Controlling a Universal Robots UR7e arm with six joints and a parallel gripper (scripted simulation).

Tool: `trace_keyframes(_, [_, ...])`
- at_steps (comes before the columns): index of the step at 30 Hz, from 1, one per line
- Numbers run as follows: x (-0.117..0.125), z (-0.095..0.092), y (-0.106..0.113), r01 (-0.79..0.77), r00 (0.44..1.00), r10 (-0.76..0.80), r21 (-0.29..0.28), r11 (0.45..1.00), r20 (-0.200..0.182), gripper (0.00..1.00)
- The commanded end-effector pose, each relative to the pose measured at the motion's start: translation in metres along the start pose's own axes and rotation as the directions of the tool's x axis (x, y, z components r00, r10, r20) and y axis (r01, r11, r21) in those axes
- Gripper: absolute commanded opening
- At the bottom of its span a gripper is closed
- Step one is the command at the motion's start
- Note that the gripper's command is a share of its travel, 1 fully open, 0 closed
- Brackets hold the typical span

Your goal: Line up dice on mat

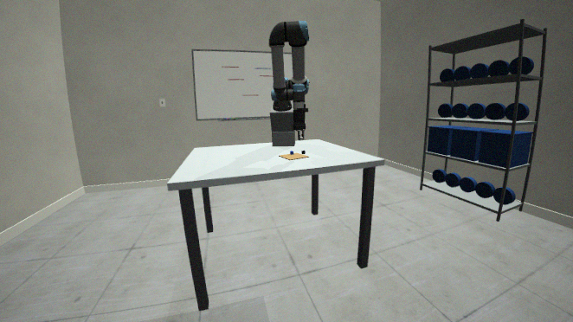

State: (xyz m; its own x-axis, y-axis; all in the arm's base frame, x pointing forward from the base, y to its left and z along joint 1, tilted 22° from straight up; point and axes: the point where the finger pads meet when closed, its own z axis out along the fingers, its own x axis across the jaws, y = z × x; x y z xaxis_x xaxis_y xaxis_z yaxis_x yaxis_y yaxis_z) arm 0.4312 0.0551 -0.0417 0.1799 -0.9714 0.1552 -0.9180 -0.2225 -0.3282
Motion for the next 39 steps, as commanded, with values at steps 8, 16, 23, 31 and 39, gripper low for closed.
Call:
trace_keyframes(8, [0.054, -0.005, 0.001, -0.176, 0.984, 0.176, 0.01, 0.984, -0.004, 0.4])
trace_keyframes(16, [0.054, -0.005, 0.001, -0.176, 0.984, 0.176, 0.01, 0.984, -0.004, 0.4])
trace_keyframes(23, [0.054, -0.004, 0.001, -0.176, 0.984, 0.176, 0.01, 0.984, -0.003, 0.4])
trace_keyframes(31, [0.054, 0.0, 0.0, -0.176, 0.984, 0.176, 0.008, 0.984, -0.003, 0.4])
trace_keyframes(39, [0.054, 0.016, 0.0, -0.176, 0.984, 0.176, 0.008, 0.984, -0.003, 0.4])
